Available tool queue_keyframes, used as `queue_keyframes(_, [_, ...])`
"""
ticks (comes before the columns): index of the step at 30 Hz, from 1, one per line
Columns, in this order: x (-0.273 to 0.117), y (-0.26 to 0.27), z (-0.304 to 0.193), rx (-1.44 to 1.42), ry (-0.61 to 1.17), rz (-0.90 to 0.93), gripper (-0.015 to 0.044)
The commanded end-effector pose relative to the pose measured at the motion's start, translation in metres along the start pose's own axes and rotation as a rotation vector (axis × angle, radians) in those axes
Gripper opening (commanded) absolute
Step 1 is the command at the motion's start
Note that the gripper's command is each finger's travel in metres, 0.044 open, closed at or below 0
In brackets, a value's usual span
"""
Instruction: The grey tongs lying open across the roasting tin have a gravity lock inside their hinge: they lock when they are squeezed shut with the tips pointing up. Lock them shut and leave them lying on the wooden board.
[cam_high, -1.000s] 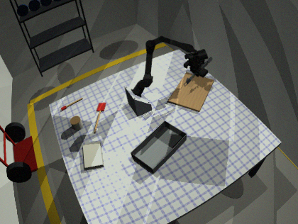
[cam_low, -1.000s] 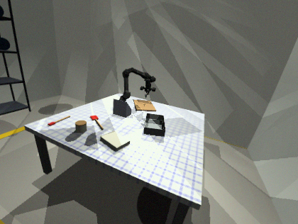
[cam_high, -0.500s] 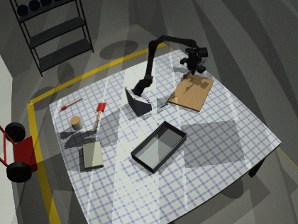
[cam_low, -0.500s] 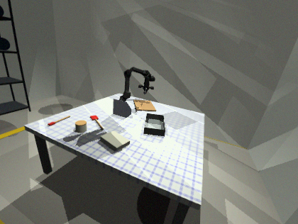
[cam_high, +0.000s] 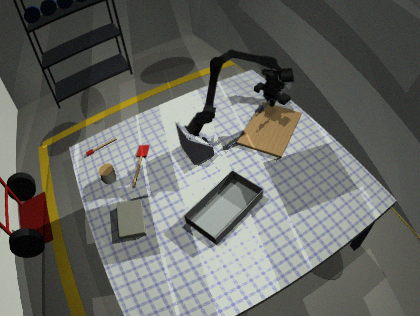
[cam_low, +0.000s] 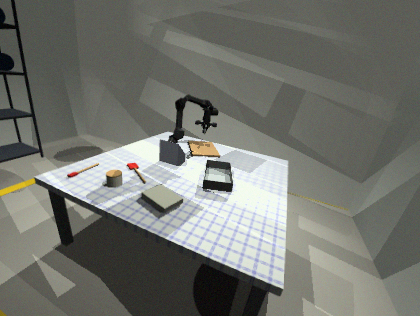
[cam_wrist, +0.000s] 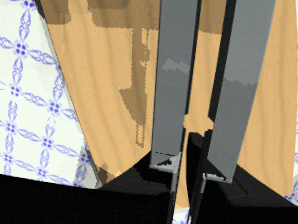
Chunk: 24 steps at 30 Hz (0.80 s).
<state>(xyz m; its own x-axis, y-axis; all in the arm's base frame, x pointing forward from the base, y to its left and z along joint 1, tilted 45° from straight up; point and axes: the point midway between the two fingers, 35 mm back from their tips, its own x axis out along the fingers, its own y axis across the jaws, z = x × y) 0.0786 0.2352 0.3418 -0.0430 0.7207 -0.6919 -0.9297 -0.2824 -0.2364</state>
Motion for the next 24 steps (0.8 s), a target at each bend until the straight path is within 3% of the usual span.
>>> queue_keyframes(1, [0.006,-0.002,0.0,0.004,0.002,-0.003,-0.015])
queue_keyframes(24, [0.044,-0.006,0.0,0.006,0.002,-0.001,-0.015])
